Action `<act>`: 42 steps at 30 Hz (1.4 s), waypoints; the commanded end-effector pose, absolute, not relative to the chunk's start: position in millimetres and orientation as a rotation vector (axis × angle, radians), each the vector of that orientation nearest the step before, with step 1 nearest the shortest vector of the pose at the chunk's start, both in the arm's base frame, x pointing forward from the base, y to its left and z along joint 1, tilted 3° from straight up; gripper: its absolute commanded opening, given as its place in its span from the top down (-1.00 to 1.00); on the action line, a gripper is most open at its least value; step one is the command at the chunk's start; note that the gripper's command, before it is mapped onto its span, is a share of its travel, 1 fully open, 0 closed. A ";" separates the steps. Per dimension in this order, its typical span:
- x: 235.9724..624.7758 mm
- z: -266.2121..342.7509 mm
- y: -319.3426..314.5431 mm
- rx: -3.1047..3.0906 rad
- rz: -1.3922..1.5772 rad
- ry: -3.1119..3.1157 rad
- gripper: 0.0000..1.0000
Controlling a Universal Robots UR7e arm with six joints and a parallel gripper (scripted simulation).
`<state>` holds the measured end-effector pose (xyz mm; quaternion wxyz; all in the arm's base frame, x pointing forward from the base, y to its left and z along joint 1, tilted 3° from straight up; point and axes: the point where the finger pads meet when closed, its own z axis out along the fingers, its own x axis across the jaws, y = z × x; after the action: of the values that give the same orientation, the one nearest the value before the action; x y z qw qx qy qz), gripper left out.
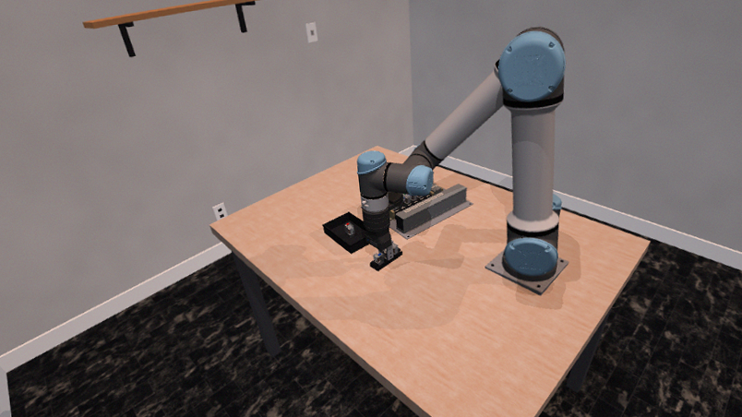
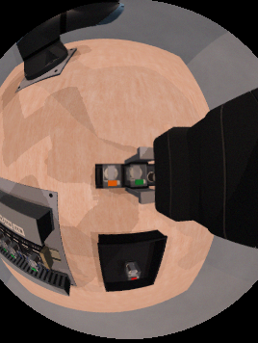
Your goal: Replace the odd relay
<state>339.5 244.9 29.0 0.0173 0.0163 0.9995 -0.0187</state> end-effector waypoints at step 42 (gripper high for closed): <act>338.5 69.2 246.6 0.051 -0.057 3.105 1.00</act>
<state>338.4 246.5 68.2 0.0179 0.0163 0.9995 -0.0185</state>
